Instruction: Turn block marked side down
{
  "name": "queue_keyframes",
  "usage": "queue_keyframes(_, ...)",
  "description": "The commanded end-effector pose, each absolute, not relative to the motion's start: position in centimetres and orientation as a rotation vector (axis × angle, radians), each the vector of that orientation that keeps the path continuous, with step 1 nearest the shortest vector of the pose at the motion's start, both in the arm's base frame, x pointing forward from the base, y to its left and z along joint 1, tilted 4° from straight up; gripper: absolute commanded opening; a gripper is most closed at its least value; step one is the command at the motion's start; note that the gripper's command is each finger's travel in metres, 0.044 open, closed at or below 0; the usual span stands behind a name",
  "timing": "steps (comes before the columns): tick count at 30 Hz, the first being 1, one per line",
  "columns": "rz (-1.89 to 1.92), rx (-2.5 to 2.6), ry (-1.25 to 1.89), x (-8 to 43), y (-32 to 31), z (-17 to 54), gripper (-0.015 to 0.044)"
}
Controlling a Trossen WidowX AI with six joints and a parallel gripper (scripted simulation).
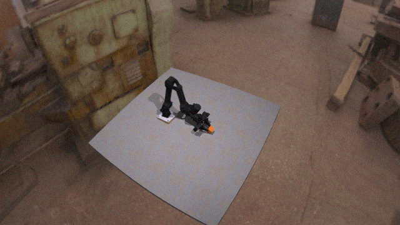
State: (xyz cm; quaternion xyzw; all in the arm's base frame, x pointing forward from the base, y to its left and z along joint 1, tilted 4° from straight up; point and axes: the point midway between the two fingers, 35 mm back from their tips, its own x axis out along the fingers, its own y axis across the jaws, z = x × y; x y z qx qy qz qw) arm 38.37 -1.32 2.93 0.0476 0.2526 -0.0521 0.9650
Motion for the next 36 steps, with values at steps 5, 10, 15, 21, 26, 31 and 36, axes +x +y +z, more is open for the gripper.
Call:
queue_keyframes(5,-0.11,0.099,0.506,38.4,-1.38,3.05,0.0394)
queue_keyframes(10,-0.11,0.099,0.506,38.4,-1.38,3.05,0.044)
queue_keyframes(15,-0.11,0.099,0.506,38.4,-1.38,3.05,0.044)
queue_keyframes(21,-0.11,0.099,0.506,38.4,-1.38,3.05,0.044)
queue_keyframes(26,-0.11,0.099,0.506,38.4,-1.38,3.05,0.044)
queue_keyframes(31,-0.11,0.099,0.506,38.4,-1.38,3.05,0.044)
queue_keyframes(36,-0.11,0.099,0.506,38.4,-1.38,3.05,0.044)
